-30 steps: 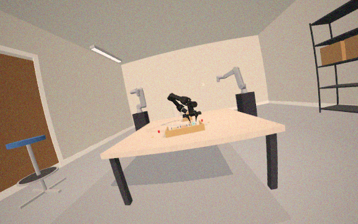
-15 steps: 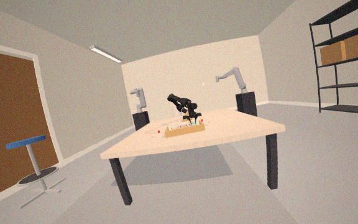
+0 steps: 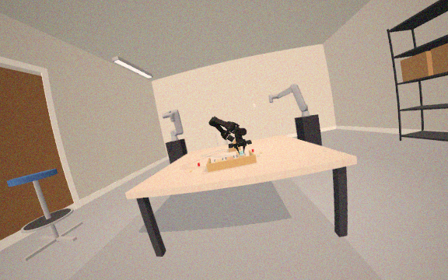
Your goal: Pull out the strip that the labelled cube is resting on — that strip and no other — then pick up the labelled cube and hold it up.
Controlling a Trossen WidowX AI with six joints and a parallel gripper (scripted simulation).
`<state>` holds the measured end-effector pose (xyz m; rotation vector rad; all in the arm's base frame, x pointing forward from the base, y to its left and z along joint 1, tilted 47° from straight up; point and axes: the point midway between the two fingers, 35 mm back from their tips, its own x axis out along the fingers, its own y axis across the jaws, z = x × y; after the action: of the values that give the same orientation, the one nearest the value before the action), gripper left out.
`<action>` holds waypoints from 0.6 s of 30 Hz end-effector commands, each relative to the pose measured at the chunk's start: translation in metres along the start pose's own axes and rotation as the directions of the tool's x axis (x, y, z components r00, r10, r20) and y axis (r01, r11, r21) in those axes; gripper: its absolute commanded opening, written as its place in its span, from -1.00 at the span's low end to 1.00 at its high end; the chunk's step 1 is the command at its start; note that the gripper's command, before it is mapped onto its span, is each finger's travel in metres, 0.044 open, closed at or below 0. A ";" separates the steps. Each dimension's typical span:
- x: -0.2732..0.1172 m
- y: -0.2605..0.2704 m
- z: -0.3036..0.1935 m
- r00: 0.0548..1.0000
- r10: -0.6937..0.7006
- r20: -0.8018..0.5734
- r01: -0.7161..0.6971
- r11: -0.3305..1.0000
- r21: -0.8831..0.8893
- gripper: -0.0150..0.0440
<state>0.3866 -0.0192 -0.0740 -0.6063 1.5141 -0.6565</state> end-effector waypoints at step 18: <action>-0.036 -0.005 -0.065 1.000 0.000 0.004 0.000 1.000 -0.011 -0.49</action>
<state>0.3328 0.0048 -0.0445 -0.6163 1.5146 -0.6492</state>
